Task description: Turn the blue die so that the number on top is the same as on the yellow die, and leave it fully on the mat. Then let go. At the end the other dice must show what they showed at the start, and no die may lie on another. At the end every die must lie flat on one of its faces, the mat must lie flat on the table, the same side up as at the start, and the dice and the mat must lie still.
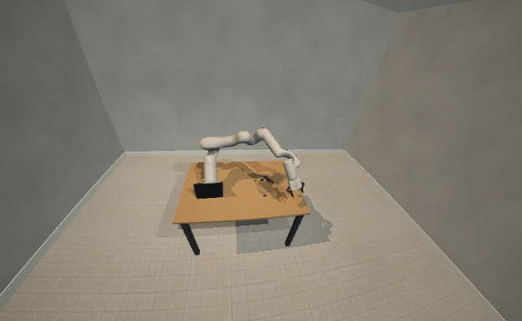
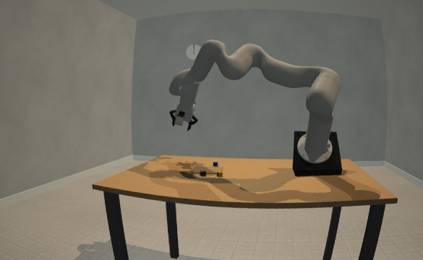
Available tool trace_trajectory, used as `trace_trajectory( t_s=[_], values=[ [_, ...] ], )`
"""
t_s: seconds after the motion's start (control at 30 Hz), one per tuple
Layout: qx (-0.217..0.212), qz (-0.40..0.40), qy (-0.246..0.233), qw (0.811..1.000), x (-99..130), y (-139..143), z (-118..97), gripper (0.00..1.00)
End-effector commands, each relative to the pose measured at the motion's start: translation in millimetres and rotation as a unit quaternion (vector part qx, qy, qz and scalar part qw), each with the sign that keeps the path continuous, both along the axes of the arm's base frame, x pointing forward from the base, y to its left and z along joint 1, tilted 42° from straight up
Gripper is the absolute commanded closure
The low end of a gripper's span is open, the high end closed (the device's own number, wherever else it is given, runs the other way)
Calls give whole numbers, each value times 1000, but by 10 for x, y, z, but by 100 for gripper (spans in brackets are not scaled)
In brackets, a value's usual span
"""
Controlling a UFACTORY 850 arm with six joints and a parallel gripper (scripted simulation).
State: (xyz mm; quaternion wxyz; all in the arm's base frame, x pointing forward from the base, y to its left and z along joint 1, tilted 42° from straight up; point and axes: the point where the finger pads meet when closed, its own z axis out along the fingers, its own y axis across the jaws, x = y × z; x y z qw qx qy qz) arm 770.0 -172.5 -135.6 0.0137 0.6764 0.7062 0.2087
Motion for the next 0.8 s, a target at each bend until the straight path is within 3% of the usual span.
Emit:
trace_trajectory(
  t_s=[0.0,0.13,0.23,0.27,0.47,0.7,0.77],
  values=[
    [50,-44,54,996,-350,209,121,0],
    [84,-75,92,989,-596,364,205,0],
    [89,-80,99,988,-639,391,221,0],
    [114,-104,130,979,-838,512,299,0],
    [152,-144,182,961,-1179,718,448,0],
    [198,-199,258,924,-1679,1012,698,0],
    [198,-199,258,924,-1679,1012,698,0]
  ],
)
